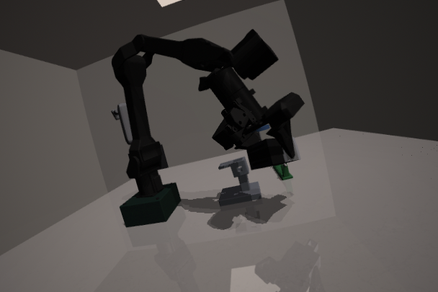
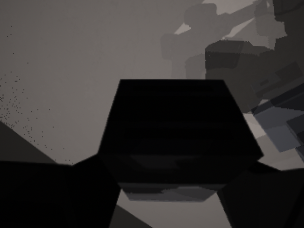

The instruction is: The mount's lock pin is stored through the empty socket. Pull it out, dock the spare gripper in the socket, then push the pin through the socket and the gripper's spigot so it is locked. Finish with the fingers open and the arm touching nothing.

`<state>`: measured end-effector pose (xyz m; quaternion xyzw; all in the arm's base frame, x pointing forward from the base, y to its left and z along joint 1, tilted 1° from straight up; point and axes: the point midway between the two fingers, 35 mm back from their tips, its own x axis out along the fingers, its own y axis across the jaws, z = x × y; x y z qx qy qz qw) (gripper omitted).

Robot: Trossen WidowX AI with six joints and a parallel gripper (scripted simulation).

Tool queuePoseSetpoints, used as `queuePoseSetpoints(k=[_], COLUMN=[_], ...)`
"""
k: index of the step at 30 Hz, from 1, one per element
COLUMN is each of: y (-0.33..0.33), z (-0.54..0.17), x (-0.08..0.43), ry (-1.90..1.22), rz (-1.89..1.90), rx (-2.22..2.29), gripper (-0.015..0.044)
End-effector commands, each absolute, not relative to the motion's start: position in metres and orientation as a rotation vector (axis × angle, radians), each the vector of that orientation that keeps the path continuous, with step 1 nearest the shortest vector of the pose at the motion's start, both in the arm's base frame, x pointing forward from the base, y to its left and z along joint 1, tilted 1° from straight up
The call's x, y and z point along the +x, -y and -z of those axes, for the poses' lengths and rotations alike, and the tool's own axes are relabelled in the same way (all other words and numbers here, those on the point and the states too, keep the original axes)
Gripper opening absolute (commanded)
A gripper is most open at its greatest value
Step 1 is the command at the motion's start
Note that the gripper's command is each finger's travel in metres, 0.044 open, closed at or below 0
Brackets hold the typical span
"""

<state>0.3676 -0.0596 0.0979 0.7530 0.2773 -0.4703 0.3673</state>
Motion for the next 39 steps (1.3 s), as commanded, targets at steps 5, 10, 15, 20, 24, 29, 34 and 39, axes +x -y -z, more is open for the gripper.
queuePoseSetpoints(k=[5, 10, 15, 20, 24, 29, 34, 39], y=[0.054, 0.051, 0.048, 0.045, 0.043, 0.04, 0.036, 0.033], z=[-0.099, -0.097, -0.096, -0.096, -0.095, -0.095, -0.094, -0.094], x=[0.363, 0.359, 0.355, 0.351, 0.347, 0.343, 0.339, 0.335], ry=[-0.862, -0.941, -1.016, -1.087, -1.139, -1.199, -1.254, -1.302], rz=[1.09, 1.022, 0.951, 0.874, 0.81, 0.727, 0.64, 0.55], rx=[1.782, 1.69, 1.599, 1.508, 1.437, 1.349, 1.262, 1.177], gripper=[0.0, 0.0, 0.0, 0.0, 0.0, 0.0, 0.0, 0.0])
